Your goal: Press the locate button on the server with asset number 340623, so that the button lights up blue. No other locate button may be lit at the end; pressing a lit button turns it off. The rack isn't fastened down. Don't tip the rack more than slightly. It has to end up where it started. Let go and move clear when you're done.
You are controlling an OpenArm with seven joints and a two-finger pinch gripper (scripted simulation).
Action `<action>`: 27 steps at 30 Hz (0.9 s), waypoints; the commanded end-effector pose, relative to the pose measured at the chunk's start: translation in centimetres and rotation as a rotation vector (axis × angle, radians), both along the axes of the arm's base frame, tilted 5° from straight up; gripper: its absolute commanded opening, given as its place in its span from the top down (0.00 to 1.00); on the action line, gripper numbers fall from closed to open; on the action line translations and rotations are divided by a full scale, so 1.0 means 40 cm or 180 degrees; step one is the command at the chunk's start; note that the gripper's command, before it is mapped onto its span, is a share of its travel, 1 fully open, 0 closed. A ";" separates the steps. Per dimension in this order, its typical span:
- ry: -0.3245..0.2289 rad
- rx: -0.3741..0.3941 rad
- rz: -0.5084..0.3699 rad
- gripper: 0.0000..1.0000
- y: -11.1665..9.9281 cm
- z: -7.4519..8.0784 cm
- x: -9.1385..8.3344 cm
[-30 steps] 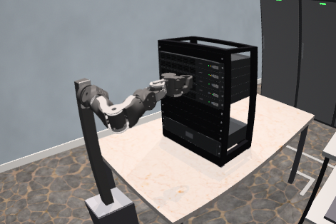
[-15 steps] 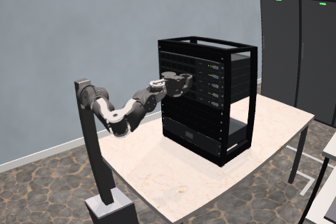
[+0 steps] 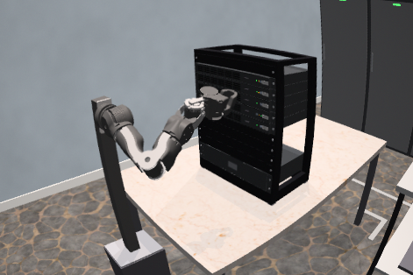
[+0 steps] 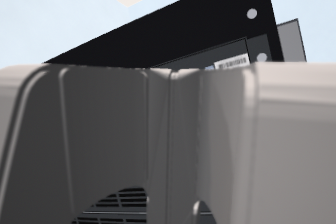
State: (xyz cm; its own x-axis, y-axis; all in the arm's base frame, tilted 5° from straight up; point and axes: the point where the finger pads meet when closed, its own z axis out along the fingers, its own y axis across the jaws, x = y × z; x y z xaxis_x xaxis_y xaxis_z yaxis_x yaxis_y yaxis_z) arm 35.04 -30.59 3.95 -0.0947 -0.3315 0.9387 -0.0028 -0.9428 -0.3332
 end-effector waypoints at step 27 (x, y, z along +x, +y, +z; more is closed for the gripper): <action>0.0034 0.1558 0.0099 1.00 -0.002 -0.011 0.001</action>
State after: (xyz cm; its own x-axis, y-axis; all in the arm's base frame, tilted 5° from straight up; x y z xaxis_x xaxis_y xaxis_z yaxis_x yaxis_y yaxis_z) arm 35.23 -30.47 3.37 -0.1398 -0.7129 0.6872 0.0445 -0.6978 -0.7149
